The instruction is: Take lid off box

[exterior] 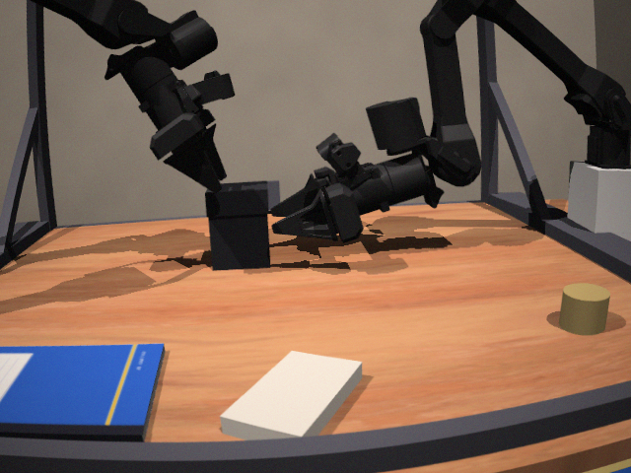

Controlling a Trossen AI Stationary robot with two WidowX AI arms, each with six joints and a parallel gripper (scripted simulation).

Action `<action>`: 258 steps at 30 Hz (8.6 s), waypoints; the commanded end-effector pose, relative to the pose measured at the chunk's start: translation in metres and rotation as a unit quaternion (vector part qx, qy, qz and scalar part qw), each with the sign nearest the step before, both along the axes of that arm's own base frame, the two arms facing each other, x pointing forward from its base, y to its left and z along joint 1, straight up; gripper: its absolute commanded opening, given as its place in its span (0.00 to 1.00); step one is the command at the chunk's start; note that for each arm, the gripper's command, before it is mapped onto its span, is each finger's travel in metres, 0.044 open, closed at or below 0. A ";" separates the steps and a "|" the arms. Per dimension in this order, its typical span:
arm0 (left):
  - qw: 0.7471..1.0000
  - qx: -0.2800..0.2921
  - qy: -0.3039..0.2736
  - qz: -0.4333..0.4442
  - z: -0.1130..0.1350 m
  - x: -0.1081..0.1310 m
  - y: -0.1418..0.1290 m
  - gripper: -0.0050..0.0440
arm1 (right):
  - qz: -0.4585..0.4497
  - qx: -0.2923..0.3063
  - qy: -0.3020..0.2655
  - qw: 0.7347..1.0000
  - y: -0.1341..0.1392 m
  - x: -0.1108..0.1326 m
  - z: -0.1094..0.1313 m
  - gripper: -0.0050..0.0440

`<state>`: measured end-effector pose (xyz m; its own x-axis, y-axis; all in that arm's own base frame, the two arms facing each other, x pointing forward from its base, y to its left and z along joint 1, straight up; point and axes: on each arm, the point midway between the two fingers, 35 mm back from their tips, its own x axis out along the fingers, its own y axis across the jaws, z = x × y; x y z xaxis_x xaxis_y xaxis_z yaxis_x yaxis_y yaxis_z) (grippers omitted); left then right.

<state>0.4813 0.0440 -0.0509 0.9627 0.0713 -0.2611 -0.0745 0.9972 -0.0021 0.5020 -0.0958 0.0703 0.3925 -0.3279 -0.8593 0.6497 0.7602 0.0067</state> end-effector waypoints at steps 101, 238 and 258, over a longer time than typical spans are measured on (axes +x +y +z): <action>1.000 0.003 -0.016 0.000 0.002 0.052 0.004 0.00 | 0.000 -0.001 -0.015 1.000 -0.009 0.012 0.077 0.10; 1.000 0.002 -0.012 0.000 0.021 -0.040 -0.002 1.00 | 0.000 -0.007 -0.006 1.000 -0.170 -0.122 -0.083 0.89; 1.000 0.002 -0.024 -0.005 0.045 -0.047 -0.006 1.00 | 0.019 -0.016 -0.030 0.999 -0.132 -0.154 -0.009 0.90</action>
<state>0.4347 0.0410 -0.0337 0.9633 0.0712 -0.2589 -0.0742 0.9972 -0.0020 0.3494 -0.2382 0.0404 0.4017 -0.3331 -0.8530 0.6436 0.7653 0.0042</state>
